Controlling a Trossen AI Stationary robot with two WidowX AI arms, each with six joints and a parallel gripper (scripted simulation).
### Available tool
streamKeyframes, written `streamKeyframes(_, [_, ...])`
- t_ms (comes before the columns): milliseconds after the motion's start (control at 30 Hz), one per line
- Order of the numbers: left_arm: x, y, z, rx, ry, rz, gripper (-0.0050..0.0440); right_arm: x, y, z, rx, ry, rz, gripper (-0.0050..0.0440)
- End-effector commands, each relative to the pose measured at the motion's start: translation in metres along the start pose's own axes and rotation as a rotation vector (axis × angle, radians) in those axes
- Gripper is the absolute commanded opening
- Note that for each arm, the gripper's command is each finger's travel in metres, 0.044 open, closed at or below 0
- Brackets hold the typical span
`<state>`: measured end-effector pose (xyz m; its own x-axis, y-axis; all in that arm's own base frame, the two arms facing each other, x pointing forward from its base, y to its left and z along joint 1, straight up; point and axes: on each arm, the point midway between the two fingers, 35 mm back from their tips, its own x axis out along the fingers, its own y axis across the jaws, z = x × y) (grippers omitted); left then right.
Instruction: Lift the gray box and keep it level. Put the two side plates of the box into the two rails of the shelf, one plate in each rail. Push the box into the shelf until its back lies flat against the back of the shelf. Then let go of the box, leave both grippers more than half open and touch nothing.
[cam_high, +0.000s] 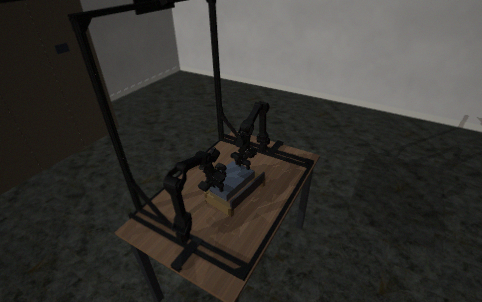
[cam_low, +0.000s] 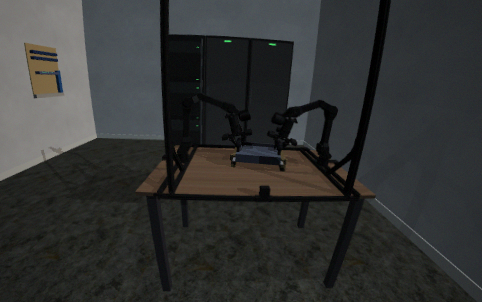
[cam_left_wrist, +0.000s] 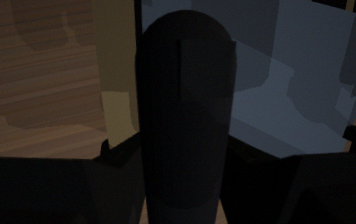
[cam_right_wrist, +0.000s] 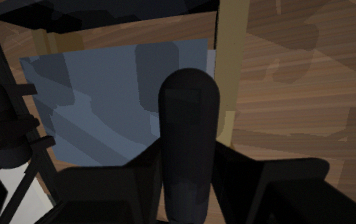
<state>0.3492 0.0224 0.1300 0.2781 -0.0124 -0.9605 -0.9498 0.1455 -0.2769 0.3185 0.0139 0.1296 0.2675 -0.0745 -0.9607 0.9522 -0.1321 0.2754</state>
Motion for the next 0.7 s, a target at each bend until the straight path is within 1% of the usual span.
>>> streamKeyframes(0, [-0.006, -0.005, 0.007, 0.006, -0.005, -0.020, 0.0000, -0.008, 0.000, 0.007, 0.001, 0.000, 0.021, 0.0000])
streamKeyframes(667, [-0.005, -0.005, 0.028, 0.006, -0.005, -0.020, 0.0000, -0.007, 0.000, 0.027, 0.001, 0.000, 0.021, 0.0000])
